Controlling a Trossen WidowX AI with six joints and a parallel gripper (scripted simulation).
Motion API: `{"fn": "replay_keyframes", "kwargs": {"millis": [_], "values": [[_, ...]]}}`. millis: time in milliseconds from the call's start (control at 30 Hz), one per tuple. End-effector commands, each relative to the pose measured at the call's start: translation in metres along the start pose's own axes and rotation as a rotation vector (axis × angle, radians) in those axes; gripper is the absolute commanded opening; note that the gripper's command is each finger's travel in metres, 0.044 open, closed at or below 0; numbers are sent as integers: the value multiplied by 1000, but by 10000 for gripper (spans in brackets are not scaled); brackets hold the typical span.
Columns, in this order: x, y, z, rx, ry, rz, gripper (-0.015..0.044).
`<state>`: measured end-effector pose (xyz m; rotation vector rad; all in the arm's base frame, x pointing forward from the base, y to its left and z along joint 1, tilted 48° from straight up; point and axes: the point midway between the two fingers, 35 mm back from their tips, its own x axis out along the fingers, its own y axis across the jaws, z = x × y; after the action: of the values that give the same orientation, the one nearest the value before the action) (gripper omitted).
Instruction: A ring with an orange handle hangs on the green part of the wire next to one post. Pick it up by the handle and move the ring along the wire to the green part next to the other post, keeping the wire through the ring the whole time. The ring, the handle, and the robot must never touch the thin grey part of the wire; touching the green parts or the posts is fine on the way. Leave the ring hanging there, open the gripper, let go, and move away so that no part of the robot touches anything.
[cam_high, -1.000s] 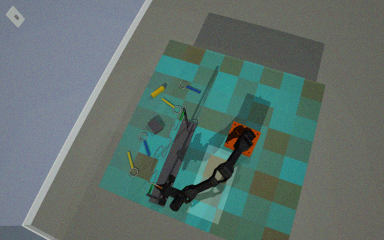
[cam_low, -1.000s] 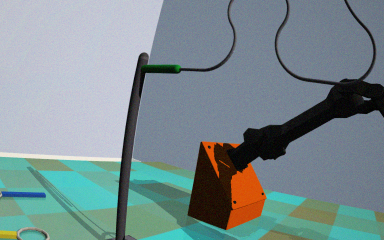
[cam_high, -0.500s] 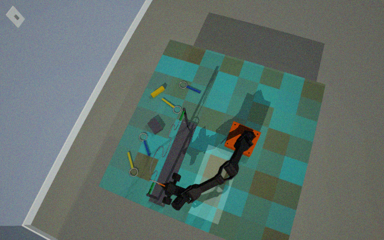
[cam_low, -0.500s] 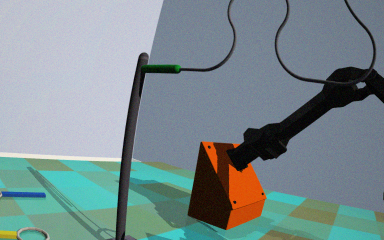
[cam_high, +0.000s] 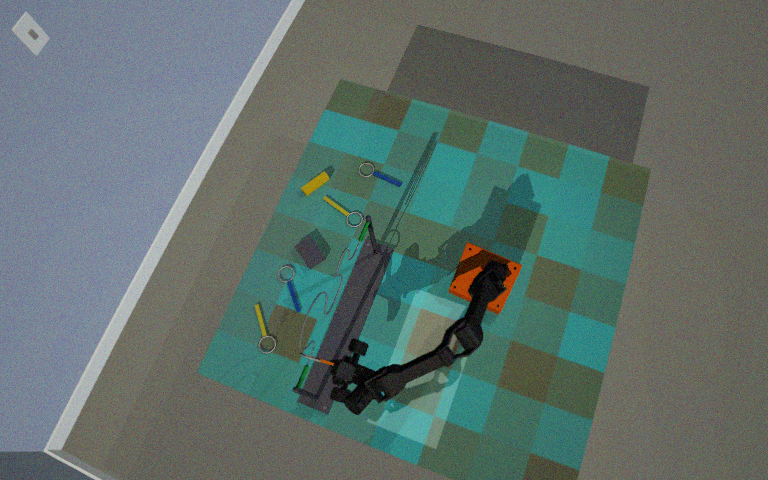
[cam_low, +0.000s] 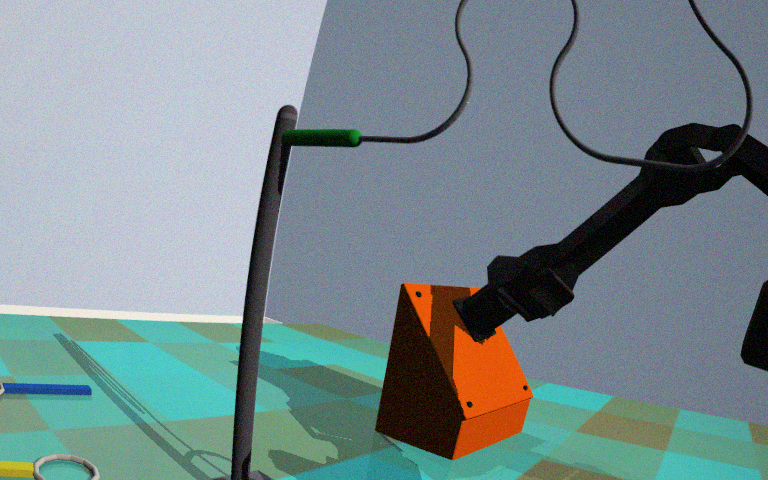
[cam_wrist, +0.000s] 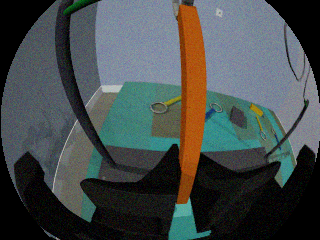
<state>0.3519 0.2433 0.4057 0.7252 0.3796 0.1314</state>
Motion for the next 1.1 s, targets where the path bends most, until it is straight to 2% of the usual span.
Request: {"fn": "replay_keyframes", "kwargs": {"millis": [0,1067], "values": [[-1,-11,0,-49,1,-29,-150],[-20,-109,34,-671,-7,-382,-150]]}}
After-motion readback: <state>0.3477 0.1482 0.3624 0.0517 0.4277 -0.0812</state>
